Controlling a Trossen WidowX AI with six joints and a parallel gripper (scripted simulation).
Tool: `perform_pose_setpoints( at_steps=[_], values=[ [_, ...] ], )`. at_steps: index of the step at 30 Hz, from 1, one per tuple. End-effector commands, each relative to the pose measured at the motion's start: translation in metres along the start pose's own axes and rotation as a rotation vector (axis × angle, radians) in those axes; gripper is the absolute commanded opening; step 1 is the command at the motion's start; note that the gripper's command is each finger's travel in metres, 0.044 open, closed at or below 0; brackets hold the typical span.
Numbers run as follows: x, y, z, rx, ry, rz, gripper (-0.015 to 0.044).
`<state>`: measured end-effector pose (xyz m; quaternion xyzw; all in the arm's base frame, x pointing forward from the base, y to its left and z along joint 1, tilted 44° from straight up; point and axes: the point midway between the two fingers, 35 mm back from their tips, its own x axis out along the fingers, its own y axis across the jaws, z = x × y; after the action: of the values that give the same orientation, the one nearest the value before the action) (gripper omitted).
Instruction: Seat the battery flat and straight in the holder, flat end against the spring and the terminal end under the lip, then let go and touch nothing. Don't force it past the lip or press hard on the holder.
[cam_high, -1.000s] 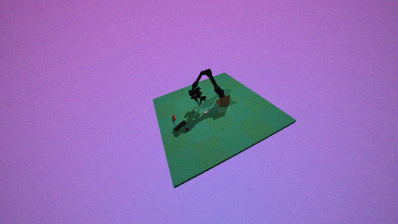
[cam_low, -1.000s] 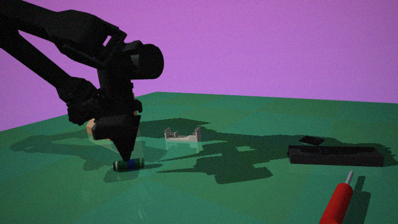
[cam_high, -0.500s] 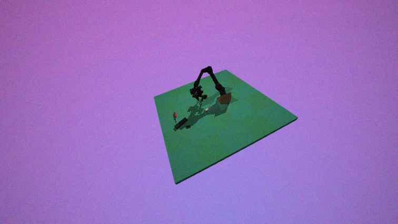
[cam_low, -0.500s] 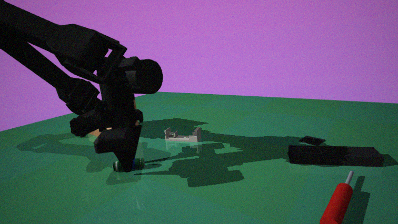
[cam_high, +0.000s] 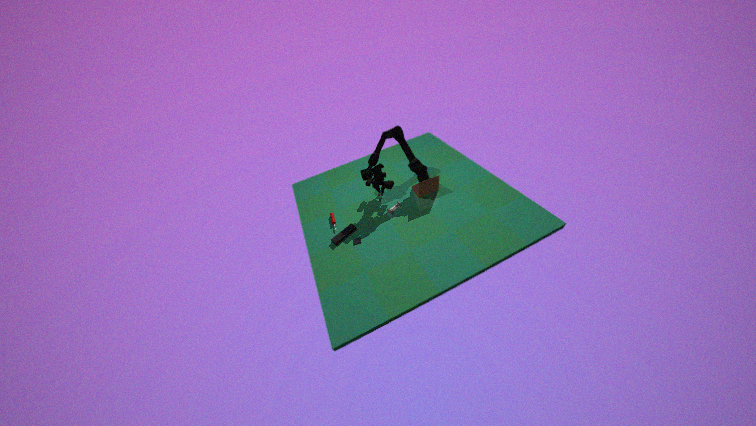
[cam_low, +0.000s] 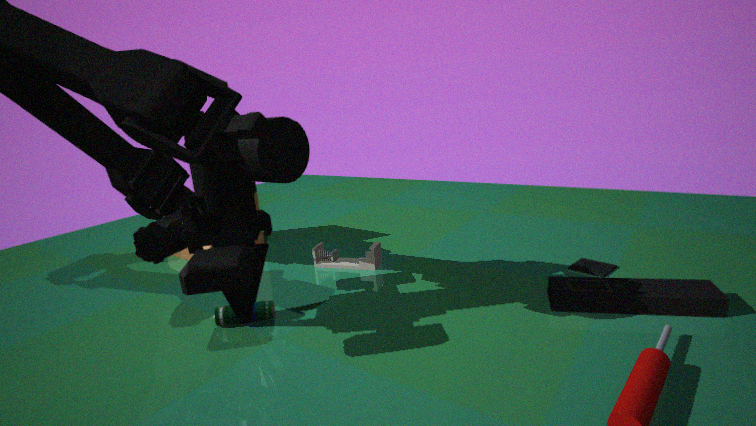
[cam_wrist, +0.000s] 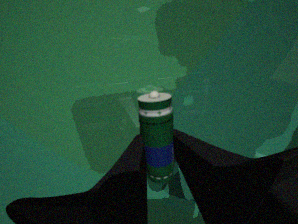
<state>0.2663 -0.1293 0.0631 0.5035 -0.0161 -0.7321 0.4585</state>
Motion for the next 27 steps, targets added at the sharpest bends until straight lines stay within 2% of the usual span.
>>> perform_pose_setpoints(
  at_steps=[1,6,11,27],
  values=[
    [-0.004,0.000,0.000,-0.006,-0.005,0.001,0.0063],
    [-0.043,0.000,0.000,-0.006,-0.004,-0.001,0.0063],
    [-0.049,-0.002,-0.003,-0.048,-0.002,-0.001,0.0063],
    [-0.062,-0.043,-0.060,-1.051,0.029,-0.006,0.0063]
  ],
)
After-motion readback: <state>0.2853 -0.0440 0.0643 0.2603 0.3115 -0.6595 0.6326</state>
